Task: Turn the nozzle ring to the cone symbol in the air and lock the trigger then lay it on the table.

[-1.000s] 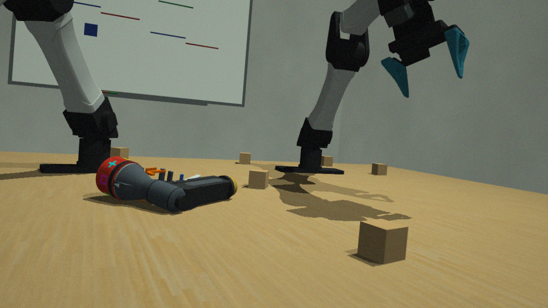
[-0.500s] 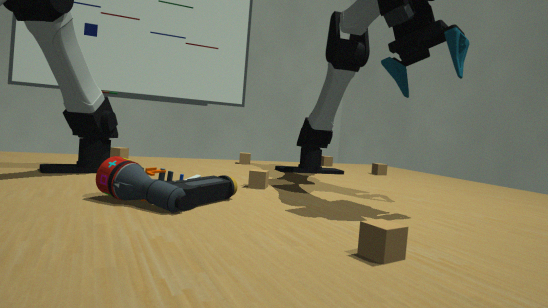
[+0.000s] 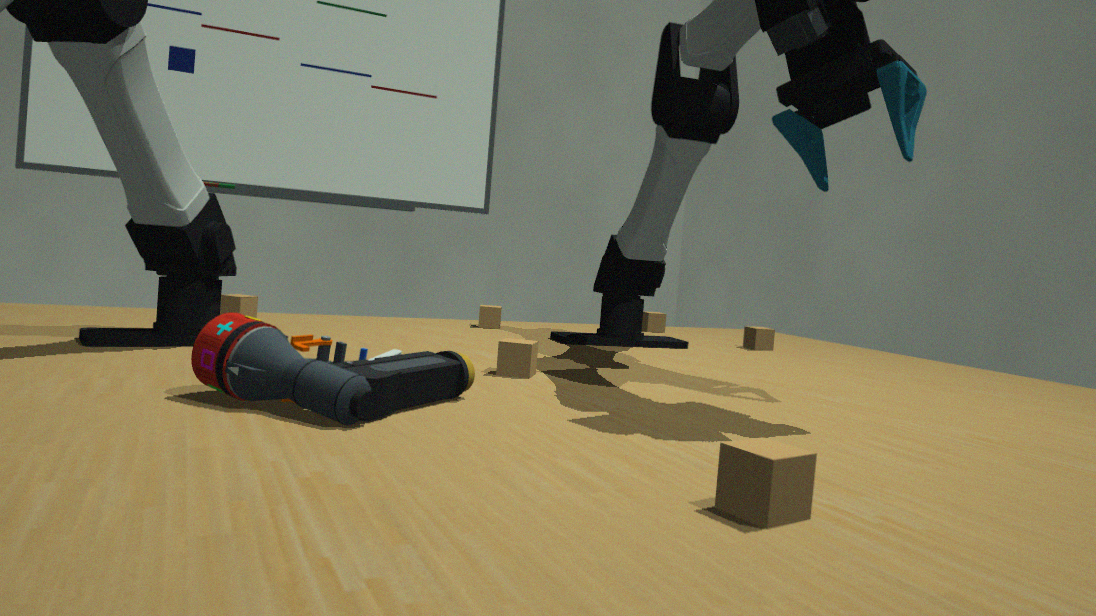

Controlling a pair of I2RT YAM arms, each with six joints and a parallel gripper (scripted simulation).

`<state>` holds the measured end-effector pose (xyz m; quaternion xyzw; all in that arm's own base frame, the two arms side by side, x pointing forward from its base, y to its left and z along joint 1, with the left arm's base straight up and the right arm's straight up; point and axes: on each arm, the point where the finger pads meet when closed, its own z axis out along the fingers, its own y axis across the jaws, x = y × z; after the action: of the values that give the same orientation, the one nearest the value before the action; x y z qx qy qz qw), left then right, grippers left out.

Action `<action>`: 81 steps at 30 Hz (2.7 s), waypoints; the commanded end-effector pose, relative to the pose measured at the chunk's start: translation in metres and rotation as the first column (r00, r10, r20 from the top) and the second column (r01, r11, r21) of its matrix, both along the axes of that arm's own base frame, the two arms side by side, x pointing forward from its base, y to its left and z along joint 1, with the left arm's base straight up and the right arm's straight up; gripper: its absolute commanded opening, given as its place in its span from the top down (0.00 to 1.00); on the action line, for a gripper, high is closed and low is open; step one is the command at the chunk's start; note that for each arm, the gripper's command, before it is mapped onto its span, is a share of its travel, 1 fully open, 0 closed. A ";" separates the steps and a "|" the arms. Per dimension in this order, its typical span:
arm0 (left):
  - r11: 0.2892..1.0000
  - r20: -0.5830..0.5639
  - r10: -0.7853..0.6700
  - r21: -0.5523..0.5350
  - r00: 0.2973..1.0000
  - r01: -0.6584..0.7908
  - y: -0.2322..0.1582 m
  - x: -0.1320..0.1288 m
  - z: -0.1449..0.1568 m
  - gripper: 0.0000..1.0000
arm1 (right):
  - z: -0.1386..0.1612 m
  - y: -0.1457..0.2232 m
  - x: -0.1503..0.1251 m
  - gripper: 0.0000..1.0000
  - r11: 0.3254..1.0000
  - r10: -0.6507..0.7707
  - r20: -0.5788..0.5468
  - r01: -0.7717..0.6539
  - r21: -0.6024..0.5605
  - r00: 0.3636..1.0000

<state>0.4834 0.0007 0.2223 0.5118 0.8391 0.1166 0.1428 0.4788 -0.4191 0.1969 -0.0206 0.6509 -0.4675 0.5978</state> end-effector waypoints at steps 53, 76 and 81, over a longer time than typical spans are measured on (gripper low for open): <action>0.921 -0.046 0.125 -0.366 0.991 -0.133 -0.226 0.014 -0.089 0.22 | 0.161 0.278 0.007 0.63 0.820 0.365 0.171 -0.403 0.406 0.915; 0.844 -0.184 0.155 -0.486 0.970 -0.227 -0.336 -0.031 -0.143 0.22 | 0.193 0.392 -0.072 0.63 0.621 0.489 0.248 -0.533 0.575 0.836; 0.826 -0.200 0.163 -0.507 0.966 -0.245 -0.352 -0.040 -0.145 0.22 | 0.188 0.410 -0.089 0.63 0.577 0.510 0.246 -0.540 0.614 0.824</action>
<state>0.4434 -0.3353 0.0800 0.3837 0.8956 -0.1249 0.1872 0.4014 -0.0208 0.4010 0.0014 0.7023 -0.0327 0.7111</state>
